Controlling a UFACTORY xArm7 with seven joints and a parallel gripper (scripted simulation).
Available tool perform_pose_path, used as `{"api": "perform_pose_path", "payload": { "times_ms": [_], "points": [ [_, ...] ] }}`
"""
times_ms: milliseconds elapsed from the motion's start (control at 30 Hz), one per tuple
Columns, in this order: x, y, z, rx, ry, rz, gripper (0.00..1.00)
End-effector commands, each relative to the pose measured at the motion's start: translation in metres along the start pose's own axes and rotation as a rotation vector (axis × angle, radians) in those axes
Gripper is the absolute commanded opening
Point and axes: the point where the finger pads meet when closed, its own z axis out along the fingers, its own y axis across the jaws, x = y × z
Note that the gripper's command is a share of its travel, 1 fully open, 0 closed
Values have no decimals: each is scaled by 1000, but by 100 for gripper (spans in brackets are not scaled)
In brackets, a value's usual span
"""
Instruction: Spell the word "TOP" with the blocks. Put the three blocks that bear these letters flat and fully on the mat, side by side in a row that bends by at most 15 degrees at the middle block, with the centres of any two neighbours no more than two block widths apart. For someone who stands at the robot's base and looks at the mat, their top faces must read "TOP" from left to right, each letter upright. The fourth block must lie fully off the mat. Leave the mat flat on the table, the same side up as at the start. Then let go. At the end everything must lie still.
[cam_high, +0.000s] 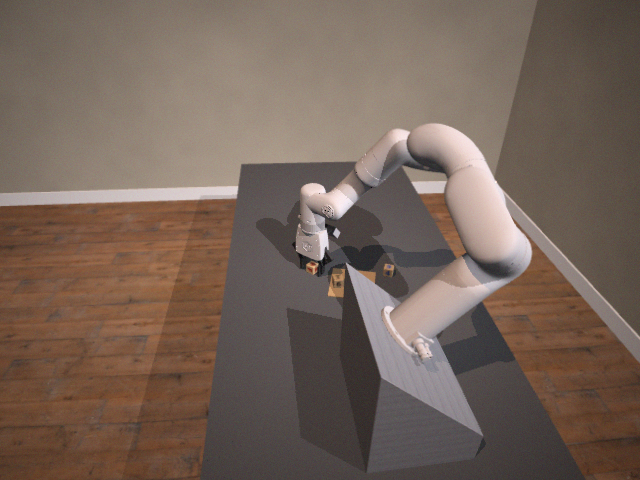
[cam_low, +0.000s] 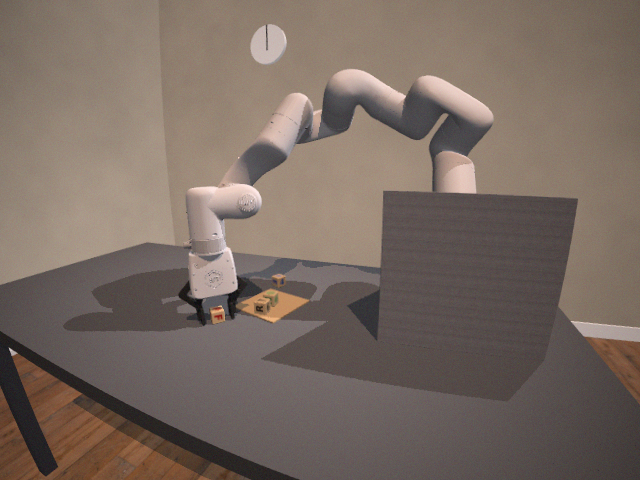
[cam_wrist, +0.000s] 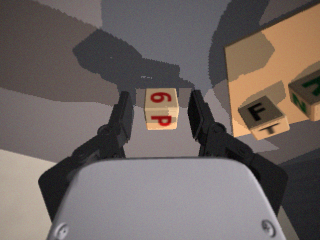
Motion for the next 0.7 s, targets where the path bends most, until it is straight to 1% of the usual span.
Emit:
{"api": "perform_pose_path", "payload": {
  "times_ms": [0,500,533,667],
  "points": [
    [0,-2,-2,5,1,0,69],
    [0,-2,-2,5,1,0,69],
    [0,-2,-2,5,1,0,47],
    [0,-2,-2,5,1,0,47]
  ]
}}
